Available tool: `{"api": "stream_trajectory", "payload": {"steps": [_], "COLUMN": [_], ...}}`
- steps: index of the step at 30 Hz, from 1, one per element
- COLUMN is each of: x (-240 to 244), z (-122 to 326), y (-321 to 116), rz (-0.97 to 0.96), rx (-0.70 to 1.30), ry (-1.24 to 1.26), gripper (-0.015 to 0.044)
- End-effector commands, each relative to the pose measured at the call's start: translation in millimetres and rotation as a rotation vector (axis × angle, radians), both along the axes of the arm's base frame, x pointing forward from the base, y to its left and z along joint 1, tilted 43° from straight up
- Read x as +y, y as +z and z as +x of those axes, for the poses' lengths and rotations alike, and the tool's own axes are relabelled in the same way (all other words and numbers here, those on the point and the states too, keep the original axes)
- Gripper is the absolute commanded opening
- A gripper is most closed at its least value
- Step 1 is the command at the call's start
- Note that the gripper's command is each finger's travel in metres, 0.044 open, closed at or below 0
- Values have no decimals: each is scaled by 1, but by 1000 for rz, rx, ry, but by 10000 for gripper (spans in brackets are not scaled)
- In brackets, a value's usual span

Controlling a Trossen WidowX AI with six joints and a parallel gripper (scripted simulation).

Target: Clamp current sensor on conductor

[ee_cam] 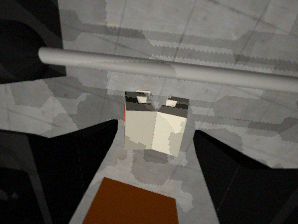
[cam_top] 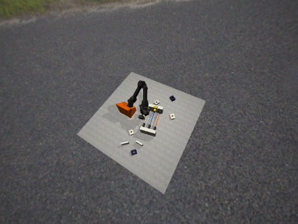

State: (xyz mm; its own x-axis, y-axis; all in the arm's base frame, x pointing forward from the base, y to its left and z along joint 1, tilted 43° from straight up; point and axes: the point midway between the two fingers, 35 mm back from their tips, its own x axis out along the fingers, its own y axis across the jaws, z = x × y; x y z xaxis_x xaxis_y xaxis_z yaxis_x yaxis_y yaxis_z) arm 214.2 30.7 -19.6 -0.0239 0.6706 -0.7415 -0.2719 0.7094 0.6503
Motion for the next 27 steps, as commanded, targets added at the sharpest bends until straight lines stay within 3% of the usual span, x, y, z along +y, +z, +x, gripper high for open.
{"api": "stream_trajectory", "payload": {"steps": [1, 12, 19, 27], "x": [0, 0, -18, -51], "z": [0, 0, 6, 9], "y": [0, 0, 16, 49], "rz": [0, 0, -6, -9], "rx": [-1, -1, -1, 2], "ry": [0, 0, -3, -5], "gripper": [256, 183, 0, 0]}}
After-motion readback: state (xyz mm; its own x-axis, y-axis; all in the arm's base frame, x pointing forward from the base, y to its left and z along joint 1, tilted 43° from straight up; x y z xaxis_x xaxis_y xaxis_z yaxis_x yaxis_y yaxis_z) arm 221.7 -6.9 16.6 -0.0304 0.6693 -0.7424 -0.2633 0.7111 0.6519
